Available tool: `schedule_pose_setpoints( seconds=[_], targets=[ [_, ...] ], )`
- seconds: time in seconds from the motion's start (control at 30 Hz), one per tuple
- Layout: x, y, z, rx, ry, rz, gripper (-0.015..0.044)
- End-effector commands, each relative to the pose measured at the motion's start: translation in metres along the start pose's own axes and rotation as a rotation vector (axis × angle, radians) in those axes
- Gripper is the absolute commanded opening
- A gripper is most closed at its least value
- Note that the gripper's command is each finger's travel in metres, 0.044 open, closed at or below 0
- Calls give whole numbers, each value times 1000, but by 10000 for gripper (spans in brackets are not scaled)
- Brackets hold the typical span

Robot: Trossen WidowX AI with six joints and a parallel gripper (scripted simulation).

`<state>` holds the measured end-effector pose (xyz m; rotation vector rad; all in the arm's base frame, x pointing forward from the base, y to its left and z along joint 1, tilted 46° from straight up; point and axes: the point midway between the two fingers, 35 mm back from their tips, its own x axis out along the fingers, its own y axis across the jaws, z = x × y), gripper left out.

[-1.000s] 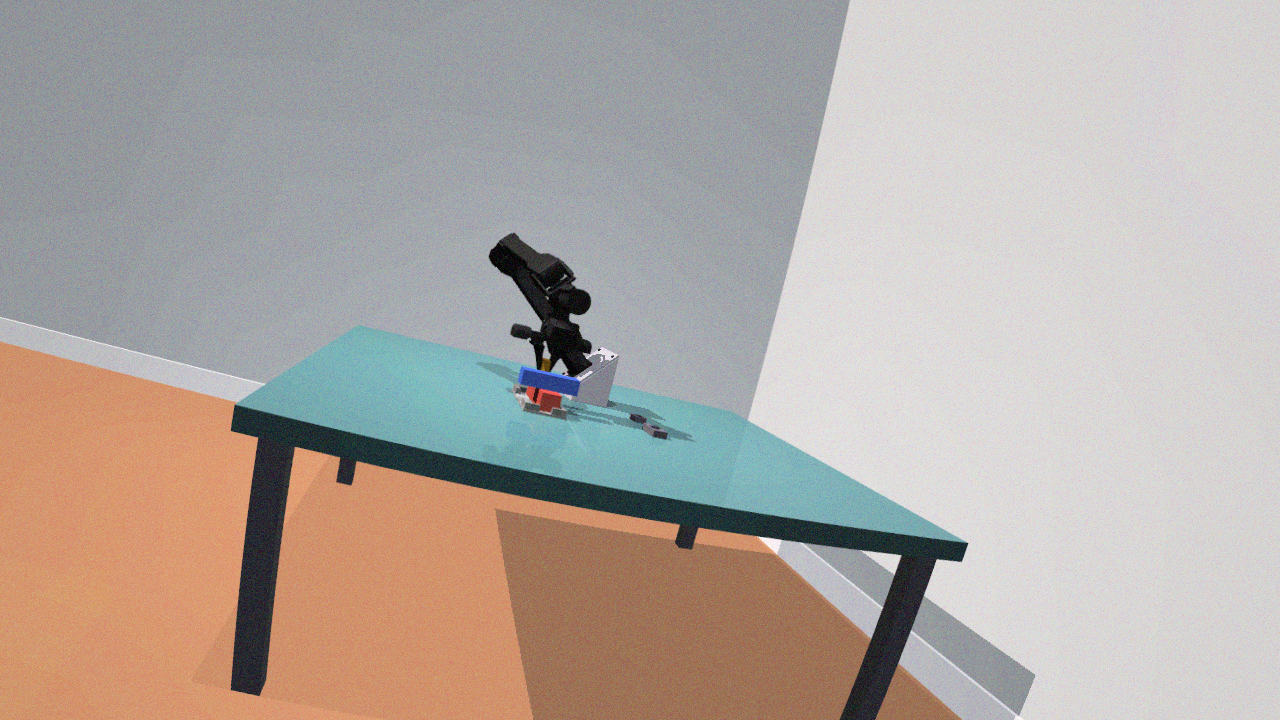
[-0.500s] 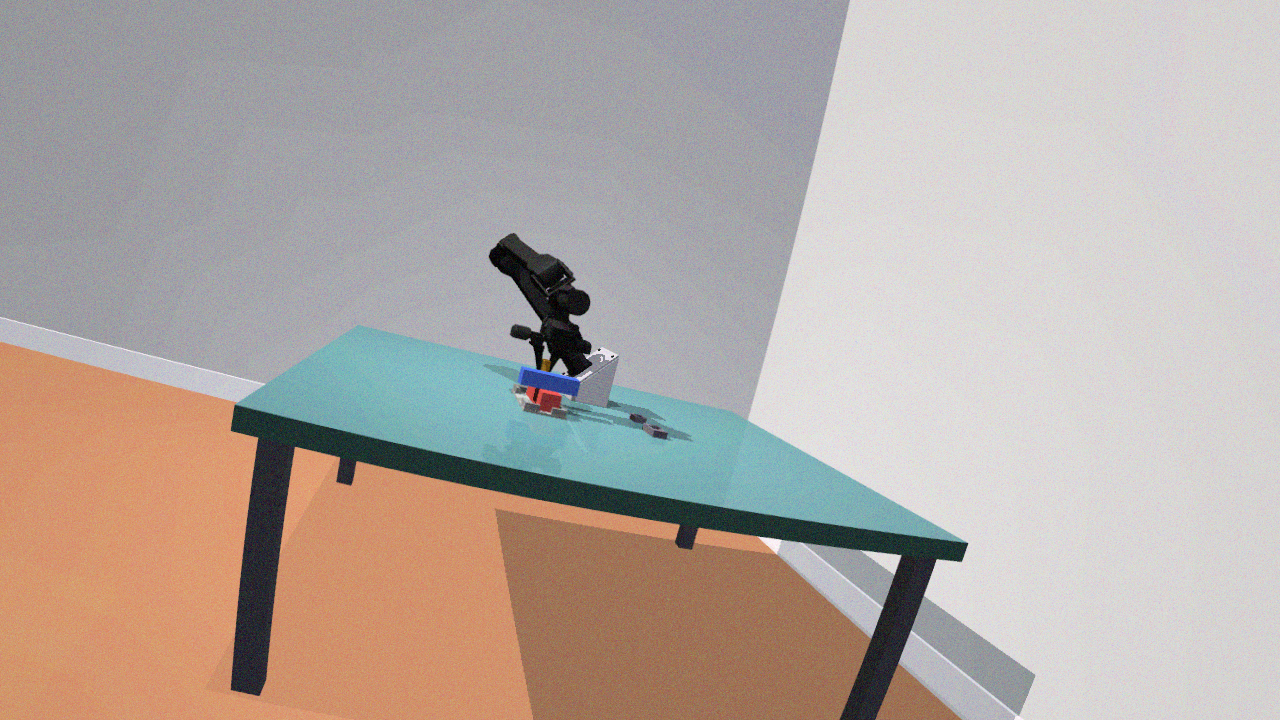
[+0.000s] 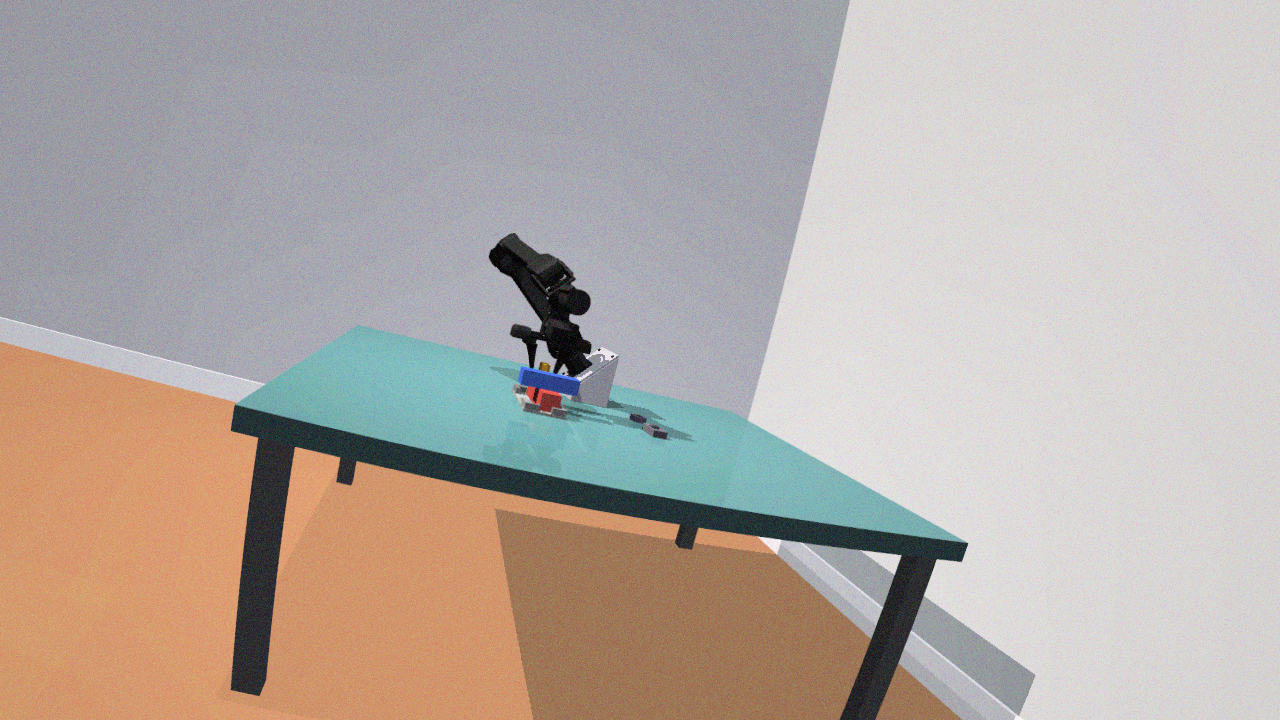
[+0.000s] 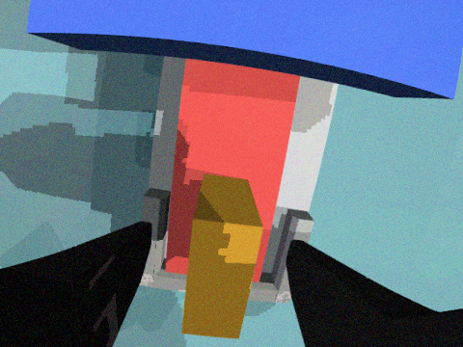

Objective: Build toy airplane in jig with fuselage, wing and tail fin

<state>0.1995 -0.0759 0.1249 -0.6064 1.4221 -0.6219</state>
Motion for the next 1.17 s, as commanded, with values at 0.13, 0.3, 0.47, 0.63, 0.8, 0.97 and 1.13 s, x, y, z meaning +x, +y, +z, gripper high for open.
schedule_pose_setpoints(
  seconds=[0.13,0.3,0.47,0.63,0.8,0.97,1.13],
  targets=[
    [-71,1,1,-3,-83,51,260],
    [-89,1,1,-5,-94,56,260],
    [-89,1,1,-5,-92,55,260],
    [-89,1,1,-5,-92,55,260],
    [-89,1,1,-5,-92,55,260],
    [-89,0,2,-5,-92,55,260],
    [-89,0,2,-5,-92,55,260]
  ],
)
